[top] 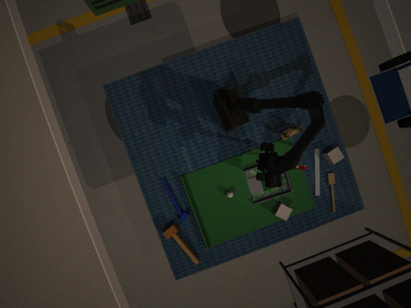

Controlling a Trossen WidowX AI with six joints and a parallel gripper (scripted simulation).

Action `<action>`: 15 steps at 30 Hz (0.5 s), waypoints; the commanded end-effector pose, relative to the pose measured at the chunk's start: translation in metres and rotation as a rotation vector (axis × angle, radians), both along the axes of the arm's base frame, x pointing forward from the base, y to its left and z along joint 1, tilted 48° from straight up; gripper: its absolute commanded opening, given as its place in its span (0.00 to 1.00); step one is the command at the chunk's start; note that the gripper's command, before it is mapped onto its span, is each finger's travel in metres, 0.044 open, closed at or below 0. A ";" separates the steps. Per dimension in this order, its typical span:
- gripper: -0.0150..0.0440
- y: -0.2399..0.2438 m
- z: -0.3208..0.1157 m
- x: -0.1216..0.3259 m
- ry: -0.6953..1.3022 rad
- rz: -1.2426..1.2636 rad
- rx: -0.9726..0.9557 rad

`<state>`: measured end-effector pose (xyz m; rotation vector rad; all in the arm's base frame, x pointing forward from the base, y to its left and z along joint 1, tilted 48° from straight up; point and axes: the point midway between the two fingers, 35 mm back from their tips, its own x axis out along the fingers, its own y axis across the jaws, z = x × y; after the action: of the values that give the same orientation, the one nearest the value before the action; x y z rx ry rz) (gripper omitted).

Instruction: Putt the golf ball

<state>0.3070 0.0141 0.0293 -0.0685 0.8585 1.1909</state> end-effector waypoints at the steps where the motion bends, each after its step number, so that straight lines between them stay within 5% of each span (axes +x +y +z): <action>1: 0.25 -0.025 -0.017 0.003 0.089 -0.087 -0.013; 15: 0.25 -0.097 -0.082 -0.013 0.392 -0.340 -0.035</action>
<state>0.2985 -0.0642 -0.0390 0.2162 1.1356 0.9405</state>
